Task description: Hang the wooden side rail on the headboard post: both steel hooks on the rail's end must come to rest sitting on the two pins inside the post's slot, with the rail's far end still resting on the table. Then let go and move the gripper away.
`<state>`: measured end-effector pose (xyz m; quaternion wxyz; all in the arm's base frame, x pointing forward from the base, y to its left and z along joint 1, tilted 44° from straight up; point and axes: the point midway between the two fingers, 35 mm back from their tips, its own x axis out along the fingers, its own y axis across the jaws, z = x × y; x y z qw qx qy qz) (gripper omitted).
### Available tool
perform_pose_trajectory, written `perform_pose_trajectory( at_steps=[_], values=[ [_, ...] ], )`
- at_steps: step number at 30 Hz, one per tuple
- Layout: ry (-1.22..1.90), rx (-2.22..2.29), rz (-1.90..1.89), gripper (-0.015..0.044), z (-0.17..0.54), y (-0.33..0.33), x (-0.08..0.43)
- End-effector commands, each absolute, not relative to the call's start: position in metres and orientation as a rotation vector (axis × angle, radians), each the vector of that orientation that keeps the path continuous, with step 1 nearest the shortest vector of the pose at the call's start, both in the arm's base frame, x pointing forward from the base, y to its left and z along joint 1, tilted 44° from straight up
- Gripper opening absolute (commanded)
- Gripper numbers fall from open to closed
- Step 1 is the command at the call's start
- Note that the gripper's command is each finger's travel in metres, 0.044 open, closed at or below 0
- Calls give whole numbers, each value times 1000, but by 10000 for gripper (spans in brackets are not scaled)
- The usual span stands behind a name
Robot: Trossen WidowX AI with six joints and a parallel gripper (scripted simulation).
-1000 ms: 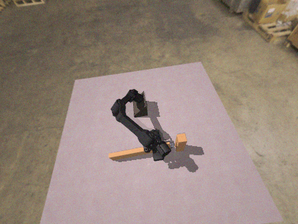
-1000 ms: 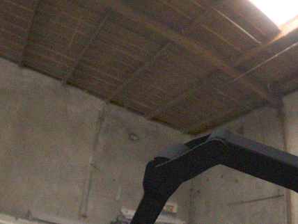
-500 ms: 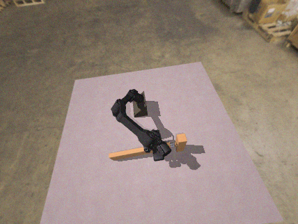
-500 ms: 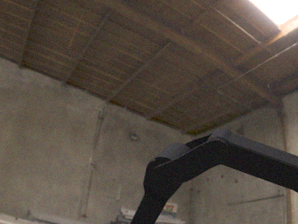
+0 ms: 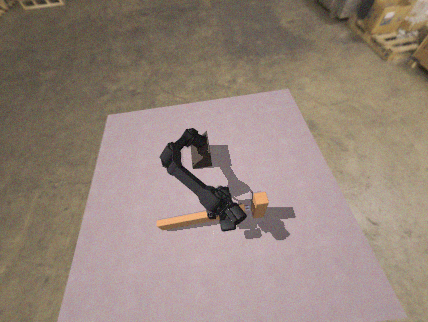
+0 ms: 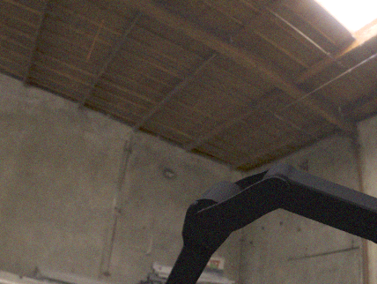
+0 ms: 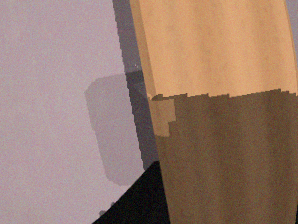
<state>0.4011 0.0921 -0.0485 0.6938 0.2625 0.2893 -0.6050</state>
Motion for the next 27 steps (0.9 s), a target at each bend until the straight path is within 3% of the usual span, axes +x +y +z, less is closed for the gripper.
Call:
perform_pose_trajectory(
  at_steps=[1,27],
  values=[
    [644,589,-1342,0,-48,97,401],
    [644,589,-1342,0,-49,99,401]
  ],
)
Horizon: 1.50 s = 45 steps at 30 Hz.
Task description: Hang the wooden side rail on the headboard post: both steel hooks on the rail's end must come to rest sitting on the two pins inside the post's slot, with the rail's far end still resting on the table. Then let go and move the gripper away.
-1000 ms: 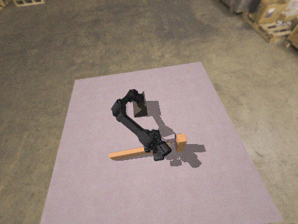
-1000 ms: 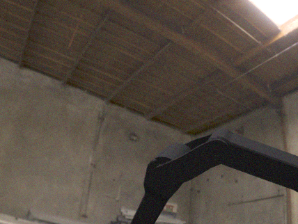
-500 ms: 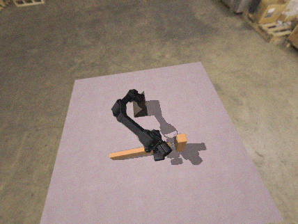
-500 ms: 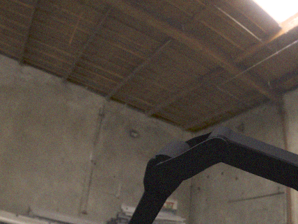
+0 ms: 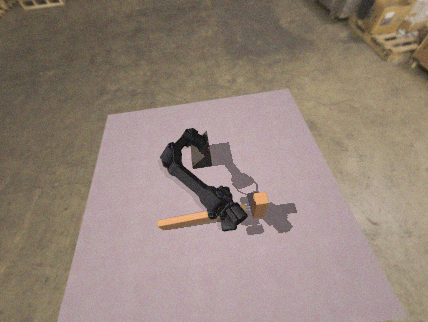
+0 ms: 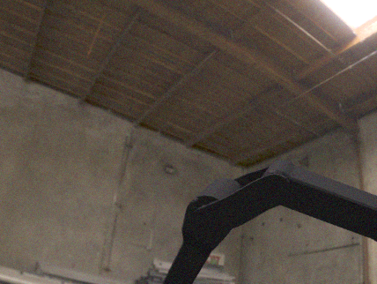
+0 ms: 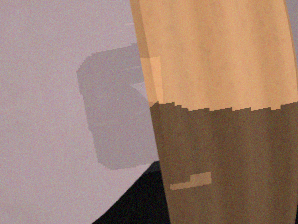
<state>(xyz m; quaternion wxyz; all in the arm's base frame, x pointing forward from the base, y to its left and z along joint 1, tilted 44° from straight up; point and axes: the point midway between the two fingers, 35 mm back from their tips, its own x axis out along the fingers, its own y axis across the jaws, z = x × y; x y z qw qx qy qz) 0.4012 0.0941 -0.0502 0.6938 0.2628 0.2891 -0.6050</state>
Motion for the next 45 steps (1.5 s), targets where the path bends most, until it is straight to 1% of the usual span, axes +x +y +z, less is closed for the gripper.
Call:
perform_pose_trajectory(
  at_steps=[1,45],
  values=[
    [644,589,-1342,0,-49,99,401],
    [644,590,-1342,0,-54,102,401]
  ],
)
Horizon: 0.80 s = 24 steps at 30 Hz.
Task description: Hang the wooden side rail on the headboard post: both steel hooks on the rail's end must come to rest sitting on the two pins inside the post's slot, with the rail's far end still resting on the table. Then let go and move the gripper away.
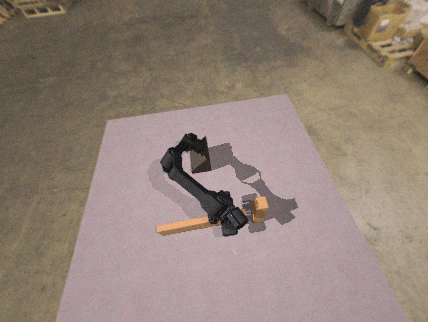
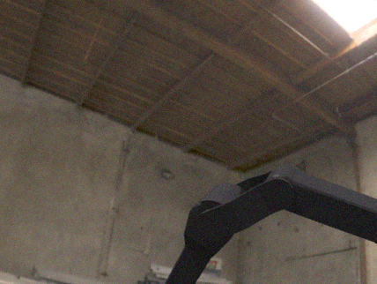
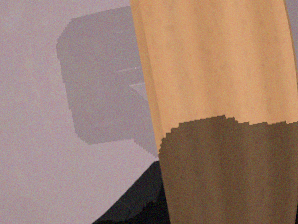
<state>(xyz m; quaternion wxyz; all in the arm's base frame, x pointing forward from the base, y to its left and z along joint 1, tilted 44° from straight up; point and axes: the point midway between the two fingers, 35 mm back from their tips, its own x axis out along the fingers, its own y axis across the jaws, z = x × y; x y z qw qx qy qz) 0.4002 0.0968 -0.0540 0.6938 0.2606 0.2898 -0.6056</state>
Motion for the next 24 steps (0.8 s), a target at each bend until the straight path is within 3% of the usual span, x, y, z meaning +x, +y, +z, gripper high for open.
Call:
perform_pose_trajectory(
  at_steps=[1,24],
  values=[
    [644,590,-1342,0,-54,102,401],
    [645,590,-1342,0,-54,105,400]
  ],
)
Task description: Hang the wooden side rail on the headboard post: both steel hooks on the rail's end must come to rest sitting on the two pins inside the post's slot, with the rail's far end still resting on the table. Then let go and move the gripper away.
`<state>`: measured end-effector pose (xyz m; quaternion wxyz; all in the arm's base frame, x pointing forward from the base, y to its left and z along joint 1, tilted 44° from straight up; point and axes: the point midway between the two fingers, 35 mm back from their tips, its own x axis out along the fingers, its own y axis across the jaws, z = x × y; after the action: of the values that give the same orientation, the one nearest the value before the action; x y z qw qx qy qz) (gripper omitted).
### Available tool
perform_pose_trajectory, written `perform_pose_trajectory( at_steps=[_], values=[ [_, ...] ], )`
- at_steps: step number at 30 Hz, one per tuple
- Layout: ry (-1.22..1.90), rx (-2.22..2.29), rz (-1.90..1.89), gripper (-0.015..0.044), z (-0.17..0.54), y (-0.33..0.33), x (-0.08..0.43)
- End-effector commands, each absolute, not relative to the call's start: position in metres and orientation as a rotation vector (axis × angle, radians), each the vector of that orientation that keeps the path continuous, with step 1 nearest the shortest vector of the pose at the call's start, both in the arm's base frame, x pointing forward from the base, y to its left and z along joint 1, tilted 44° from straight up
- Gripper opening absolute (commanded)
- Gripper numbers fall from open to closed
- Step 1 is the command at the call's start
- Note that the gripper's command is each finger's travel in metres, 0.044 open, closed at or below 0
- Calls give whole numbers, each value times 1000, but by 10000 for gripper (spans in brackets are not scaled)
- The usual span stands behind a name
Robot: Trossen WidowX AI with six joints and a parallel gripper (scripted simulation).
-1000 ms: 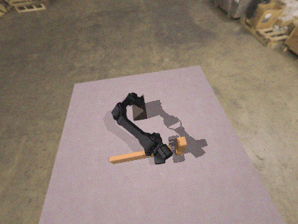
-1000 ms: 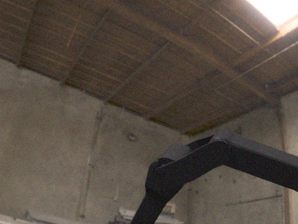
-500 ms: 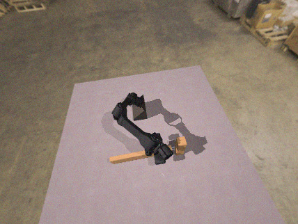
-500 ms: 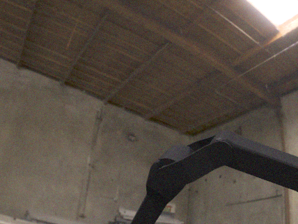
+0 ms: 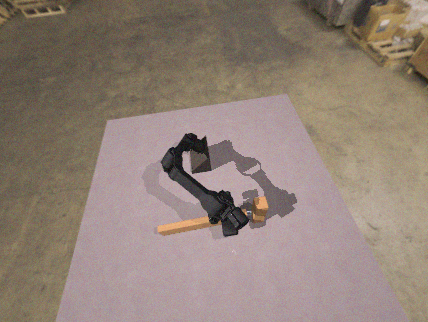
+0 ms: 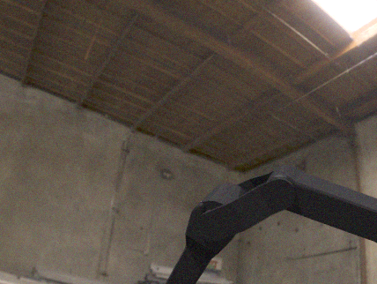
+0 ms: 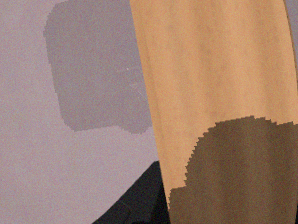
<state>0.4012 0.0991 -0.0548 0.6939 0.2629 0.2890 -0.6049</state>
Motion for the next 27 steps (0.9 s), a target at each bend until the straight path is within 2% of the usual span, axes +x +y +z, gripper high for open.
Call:
perform_pose_trajectory(
  at_steps=[1,27],
  values=[
    [645,590,-1342,0,-54,105,400],
    [645,590,-1342,0,-57,106,401]
  ],
)
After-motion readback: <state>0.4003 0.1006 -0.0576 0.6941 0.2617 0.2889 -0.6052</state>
